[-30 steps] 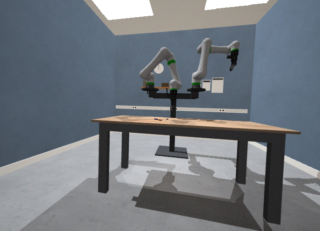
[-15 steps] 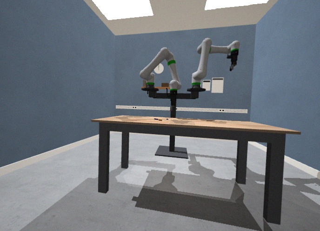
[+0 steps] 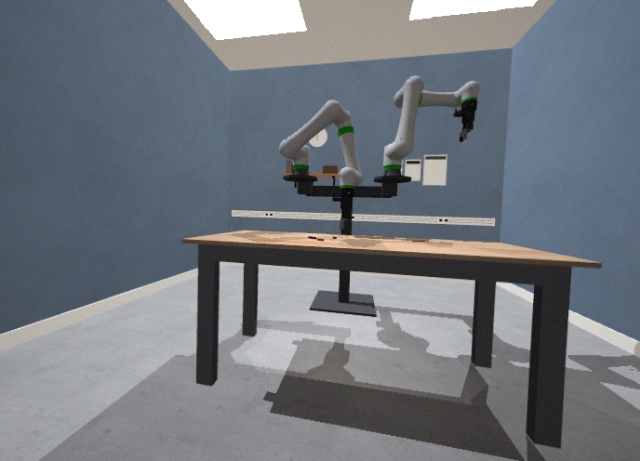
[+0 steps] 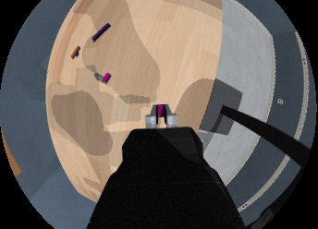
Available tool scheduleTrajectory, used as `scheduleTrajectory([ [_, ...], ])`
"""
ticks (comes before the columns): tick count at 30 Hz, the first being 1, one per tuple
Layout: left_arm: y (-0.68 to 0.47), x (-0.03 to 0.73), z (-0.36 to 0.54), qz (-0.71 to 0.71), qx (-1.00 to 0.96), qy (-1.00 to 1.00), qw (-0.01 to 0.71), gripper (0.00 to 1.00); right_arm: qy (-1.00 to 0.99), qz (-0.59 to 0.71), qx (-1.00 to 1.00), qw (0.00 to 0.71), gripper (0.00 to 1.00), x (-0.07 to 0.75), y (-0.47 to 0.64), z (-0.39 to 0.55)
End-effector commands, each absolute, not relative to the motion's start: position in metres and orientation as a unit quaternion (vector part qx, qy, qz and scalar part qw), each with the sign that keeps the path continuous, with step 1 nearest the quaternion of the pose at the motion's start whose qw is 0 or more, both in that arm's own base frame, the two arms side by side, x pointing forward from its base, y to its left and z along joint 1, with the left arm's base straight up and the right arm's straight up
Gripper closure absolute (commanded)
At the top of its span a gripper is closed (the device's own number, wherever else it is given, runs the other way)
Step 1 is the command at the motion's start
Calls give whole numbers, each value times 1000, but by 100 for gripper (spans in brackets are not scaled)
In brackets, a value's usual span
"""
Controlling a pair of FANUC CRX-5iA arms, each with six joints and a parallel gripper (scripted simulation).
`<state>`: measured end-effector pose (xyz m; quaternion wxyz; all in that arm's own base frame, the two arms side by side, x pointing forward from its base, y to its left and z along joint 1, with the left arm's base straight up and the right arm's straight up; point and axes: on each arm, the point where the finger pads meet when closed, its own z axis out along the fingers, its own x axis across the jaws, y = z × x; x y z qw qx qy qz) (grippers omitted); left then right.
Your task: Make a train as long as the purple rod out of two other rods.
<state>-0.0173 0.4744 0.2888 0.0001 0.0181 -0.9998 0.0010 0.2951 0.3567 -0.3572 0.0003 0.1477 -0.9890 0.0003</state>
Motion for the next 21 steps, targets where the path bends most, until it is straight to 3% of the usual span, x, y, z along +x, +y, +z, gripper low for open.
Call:
scheduleTrajectory([
  [1,475,-17,290,0,18,-1000,0,0,-989,-1,148,0,76,296,358,-366],
  [21,475,-17,290,0,18,-1000,0,0,-989,-1,148,0,76,296,358,-392],
])
